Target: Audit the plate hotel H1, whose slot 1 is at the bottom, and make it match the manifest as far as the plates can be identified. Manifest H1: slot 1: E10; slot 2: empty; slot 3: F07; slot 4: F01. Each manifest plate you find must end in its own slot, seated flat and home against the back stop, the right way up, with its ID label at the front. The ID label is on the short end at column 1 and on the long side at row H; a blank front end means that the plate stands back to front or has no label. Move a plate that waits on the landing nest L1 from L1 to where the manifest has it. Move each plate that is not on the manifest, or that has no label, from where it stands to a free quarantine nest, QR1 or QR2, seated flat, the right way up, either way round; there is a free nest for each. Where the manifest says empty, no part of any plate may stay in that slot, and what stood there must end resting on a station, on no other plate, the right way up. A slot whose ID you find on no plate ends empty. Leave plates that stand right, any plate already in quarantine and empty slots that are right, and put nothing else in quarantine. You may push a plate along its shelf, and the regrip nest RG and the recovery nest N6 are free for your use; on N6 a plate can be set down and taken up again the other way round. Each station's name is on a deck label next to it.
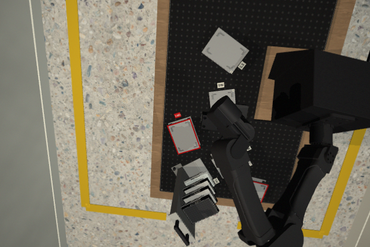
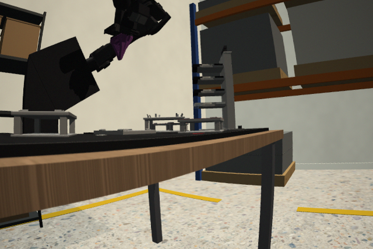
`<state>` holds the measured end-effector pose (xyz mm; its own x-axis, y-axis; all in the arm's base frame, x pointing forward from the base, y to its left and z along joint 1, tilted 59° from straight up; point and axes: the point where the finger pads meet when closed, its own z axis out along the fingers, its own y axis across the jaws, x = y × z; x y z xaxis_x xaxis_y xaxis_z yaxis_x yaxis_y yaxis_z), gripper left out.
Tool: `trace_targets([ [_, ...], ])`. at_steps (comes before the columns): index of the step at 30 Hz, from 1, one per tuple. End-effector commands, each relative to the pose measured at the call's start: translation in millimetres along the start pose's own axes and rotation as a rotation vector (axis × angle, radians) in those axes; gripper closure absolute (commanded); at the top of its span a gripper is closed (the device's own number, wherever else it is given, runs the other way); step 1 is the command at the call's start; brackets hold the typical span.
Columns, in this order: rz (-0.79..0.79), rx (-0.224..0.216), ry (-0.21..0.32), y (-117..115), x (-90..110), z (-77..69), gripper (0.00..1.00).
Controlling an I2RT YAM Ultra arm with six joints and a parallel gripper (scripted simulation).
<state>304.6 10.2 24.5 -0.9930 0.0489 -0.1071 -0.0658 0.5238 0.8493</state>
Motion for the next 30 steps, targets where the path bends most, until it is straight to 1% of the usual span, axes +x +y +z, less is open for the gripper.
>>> trace_targets([
  [1, -0.019, 0.0, -0.009, -1, 2, -13.4, 1.0],
  [5, -0.019, 0.0, -0.009, -1, 3, -16.1, 1.0],
  [17, -0.019, 0.0, -0.009, 39, 1, -16.1, 1.0],
  [19, -0.019, 0.0, -0.009, 39, 1, -16.1, 1.0],
  [27, -0.019, -0.001, -0.008, 65, 0, -16.1, 1.0],
  [30, -0.049, -0.013, -0.047, 75, 1, -16.0, 1.0],
])
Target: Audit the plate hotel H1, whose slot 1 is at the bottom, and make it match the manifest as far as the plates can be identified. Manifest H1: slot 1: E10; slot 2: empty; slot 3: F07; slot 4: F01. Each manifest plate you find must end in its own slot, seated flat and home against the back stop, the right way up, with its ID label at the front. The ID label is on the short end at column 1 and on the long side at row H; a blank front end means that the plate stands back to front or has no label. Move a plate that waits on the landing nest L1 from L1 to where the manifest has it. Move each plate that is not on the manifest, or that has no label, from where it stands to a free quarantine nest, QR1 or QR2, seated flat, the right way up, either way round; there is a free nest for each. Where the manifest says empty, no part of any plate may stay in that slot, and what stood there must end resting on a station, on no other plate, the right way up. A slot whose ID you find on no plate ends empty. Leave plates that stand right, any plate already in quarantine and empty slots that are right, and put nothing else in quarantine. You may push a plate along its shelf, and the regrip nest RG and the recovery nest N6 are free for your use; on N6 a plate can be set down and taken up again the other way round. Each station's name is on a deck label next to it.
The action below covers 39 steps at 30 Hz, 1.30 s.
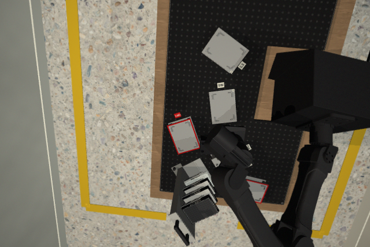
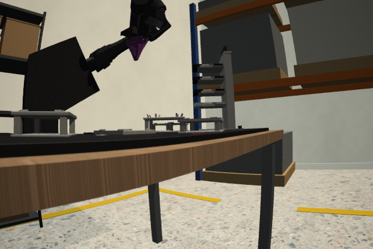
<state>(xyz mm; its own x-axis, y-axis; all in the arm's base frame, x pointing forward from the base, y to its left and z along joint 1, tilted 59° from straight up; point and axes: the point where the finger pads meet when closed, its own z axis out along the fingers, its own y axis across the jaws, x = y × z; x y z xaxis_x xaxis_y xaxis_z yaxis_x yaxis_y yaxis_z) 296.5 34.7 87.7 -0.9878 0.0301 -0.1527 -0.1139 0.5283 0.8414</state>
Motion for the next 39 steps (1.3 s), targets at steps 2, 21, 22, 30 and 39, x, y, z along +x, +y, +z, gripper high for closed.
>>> trace_targets([
  [2, -0.019, -0.023, -0.064, 15, -1, -3.4, 1.0],
  [21, -0.187, -0.09, -0.282, 71, 6, -3.4, 1.0],
  [22, -0.187, -0.09, -0.282, 71, 6, -3.4, 1.0],
  [30, -0.257, -0.118, -0.372, 82, 7, -3.4, 1.0],
  [39, -0.336, -0.149, -0.474, 82, 7, -3.4, 1.0],
])
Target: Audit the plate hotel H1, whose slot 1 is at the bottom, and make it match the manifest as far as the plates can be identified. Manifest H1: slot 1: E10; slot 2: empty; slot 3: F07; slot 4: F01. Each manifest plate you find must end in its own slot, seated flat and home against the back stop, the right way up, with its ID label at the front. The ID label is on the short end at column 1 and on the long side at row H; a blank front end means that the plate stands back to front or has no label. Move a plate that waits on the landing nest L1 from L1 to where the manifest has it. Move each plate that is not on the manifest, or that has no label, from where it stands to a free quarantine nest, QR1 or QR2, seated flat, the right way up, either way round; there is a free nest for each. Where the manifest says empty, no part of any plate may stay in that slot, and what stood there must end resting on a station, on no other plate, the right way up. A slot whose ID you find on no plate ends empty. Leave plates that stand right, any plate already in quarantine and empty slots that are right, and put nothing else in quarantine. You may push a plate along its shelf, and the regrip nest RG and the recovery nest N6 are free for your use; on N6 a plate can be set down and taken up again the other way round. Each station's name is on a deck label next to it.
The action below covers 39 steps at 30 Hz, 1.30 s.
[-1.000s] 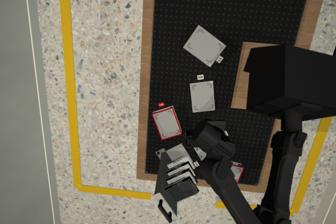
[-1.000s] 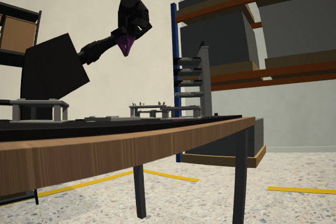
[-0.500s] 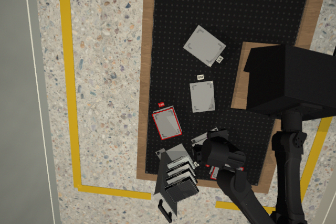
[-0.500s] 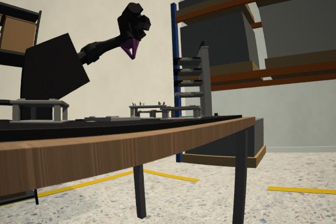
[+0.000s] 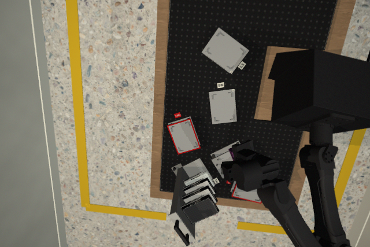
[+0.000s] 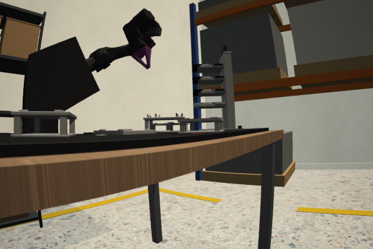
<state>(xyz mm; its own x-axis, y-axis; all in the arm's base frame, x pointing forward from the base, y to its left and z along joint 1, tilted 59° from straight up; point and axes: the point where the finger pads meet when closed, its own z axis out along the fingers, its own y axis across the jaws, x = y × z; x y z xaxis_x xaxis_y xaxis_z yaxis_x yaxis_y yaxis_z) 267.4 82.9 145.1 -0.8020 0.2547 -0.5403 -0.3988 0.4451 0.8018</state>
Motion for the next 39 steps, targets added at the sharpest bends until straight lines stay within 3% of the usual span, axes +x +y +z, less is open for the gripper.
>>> trace_targets([
  [1, -0.069, -0.014, -0.061, 2.0, -18.6, -4.0, 1.0],
  [16, -0.217, -0.077, -0.252, 2.0, -18.5, -3.9, 1.0],
  [18, -0.217, -0.077, -0.252, 2.0, -18.5, -3.9, 1.0],
  [24, -0.22, -0.097, -0.316, -2.6, -16.0, -2.2, 1.0],
  [25, -0.282, -0.109, -0.338, 2.0, -17.0, -3.2, 1.0],
  [39, -0.285, -0.11, -0.342, 2.0, -17.0, -3.2, 1.0],
])
